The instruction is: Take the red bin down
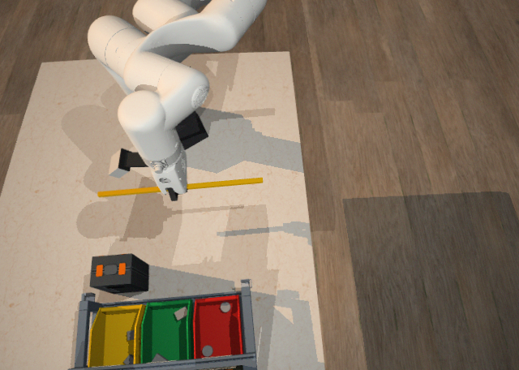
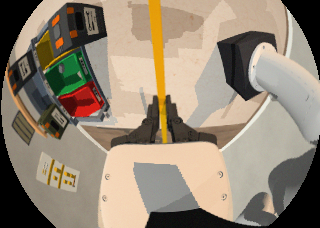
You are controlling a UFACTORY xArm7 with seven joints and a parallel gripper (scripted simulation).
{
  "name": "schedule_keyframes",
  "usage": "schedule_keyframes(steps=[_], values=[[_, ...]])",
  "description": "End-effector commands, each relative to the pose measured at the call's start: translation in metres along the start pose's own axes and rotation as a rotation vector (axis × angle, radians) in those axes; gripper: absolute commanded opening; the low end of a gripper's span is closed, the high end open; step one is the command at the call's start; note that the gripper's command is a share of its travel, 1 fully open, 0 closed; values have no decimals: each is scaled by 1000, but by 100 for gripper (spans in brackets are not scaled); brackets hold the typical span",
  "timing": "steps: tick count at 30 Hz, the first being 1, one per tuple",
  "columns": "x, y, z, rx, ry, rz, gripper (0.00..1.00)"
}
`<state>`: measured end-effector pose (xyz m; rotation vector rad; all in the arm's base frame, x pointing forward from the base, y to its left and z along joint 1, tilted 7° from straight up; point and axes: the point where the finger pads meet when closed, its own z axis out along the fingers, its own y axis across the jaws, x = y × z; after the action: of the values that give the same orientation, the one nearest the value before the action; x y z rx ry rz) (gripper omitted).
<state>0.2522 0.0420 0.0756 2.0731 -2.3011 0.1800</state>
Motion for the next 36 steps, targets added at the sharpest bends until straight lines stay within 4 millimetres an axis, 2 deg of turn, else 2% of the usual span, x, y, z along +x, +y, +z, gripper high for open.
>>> schedule_keyframes(steps=[1, 36], values=[[2, -3, 0, 2, -1, -1, 0], [10, -10, 0, 2, -1, -1, 0]])
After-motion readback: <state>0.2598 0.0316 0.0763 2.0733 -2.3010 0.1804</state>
